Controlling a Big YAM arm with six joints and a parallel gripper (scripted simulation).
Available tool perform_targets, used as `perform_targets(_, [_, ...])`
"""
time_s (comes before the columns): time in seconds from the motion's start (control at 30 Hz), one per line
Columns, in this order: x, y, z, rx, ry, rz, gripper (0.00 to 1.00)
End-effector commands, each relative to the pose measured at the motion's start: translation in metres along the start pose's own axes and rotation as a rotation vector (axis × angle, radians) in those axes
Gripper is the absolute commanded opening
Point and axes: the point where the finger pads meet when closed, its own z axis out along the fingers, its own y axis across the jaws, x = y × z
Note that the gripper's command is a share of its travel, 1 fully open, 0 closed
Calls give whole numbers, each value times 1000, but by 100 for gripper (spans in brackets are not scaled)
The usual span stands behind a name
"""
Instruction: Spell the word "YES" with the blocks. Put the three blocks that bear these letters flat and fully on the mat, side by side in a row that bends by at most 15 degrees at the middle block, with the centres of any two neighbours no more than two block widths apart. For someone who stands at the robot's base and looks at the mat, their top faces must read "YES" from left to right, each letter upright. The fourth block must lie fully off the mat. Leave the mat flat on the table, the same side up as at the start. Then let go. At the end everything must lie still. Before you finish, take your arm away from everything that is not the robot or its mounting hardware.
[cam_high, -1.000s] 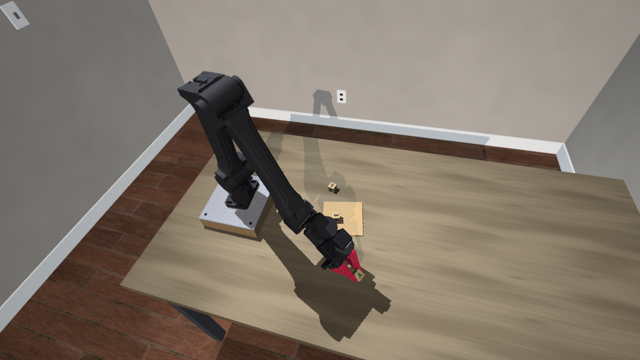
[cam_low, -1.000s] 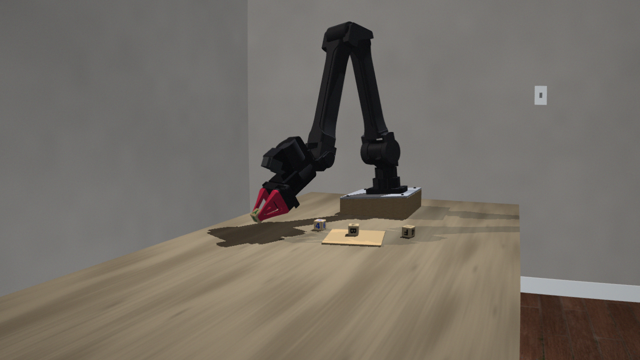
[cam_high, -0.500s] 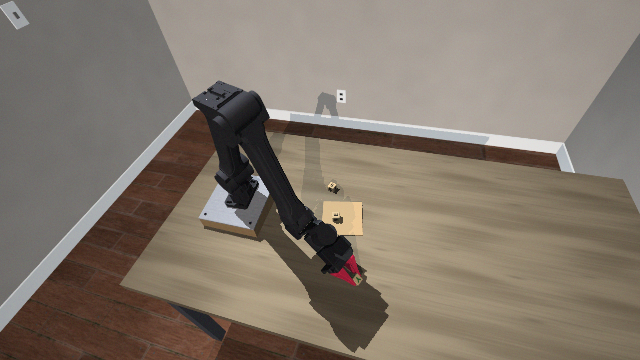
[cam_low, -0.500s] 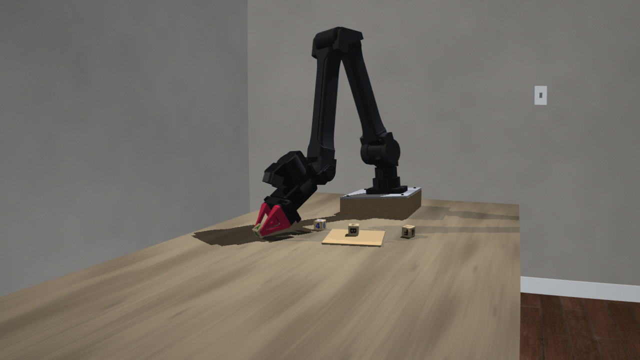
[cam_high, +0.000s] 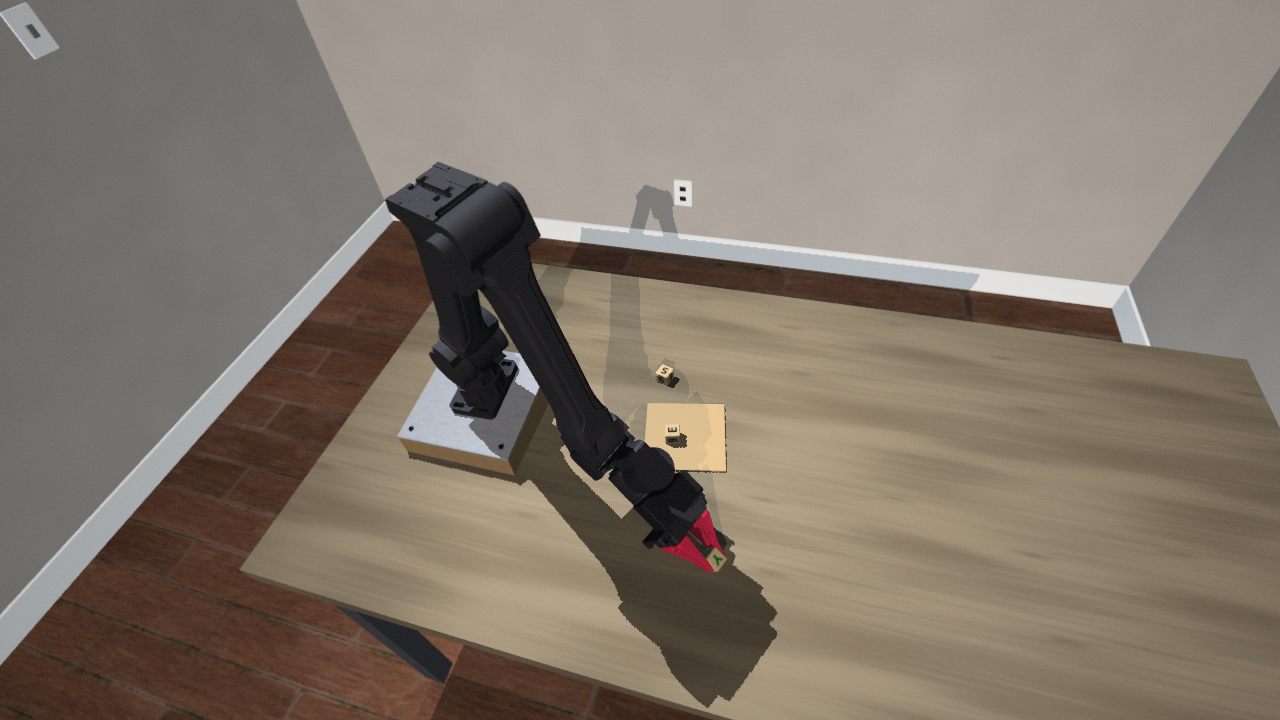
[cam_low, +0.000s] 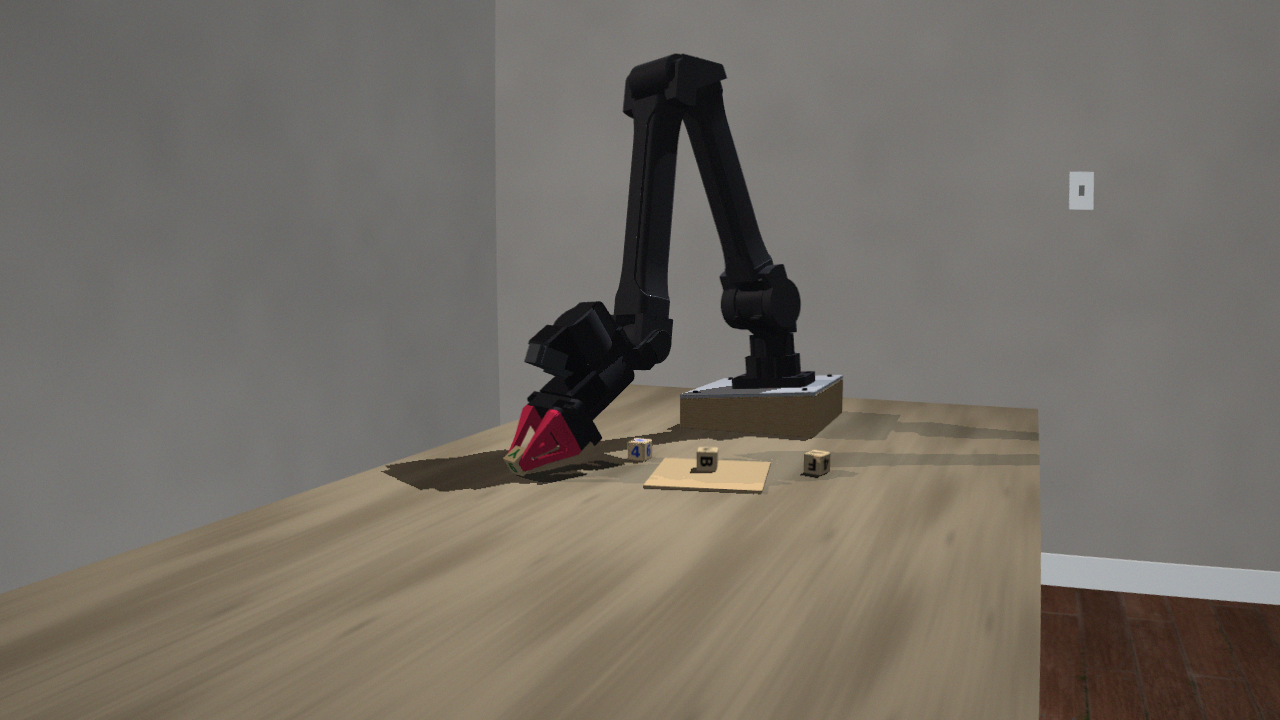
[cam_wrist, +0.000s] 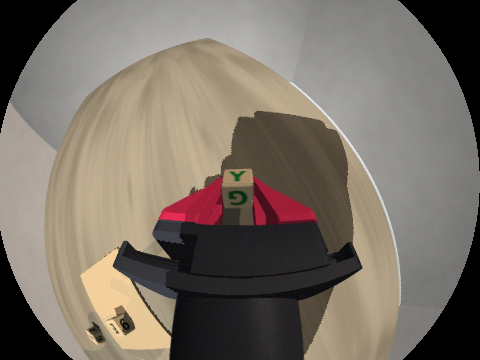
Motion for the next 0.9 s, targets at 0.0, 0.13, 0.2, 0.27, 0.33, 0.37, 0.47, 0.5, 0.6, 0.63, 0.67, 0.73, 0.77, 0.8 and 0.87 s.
perform_targets(0.0, [-28,-4,7,5,-65,-6,21])
perform_targets(0.13, [-28,-4,7,5,-65,-5,21])
perform_targets(0.2, [-28,-4,7,5,-65,-5,21])
perform_targets(0.27, [-28,-4,7,5,-65,-5,21])
perform_targets(0.33, [-28,-4,7,5,-65,-5,25])
perform_targets(0.37, [-28,-4,7,5,-65,-5,25])
perform_targets(0.47, [-28,-4,7,5,-65,-5,28])
perform_targets(0.5, [-28,-4,7,5,-65,-5,28])
perform_targets(0.6, [-28,-4,7,5,-65,-5,32])
perform_targets(0.63, [-28,-4,7,5,-65,-5,32])
perform_targets(0.67, [-28,-4,7,5,-65,-5,32])
perform_targets(0.73, [-28,-4,7,6,-65,-5,36])
perform_targets(0.77, [-28,-4,7,6,-65,-5,36])
perform_targets(0.8, [-28,-4,7,6,-65,-5,40])
perform_targets(0.87, [-28,-4,7,6,-65,-5,40])
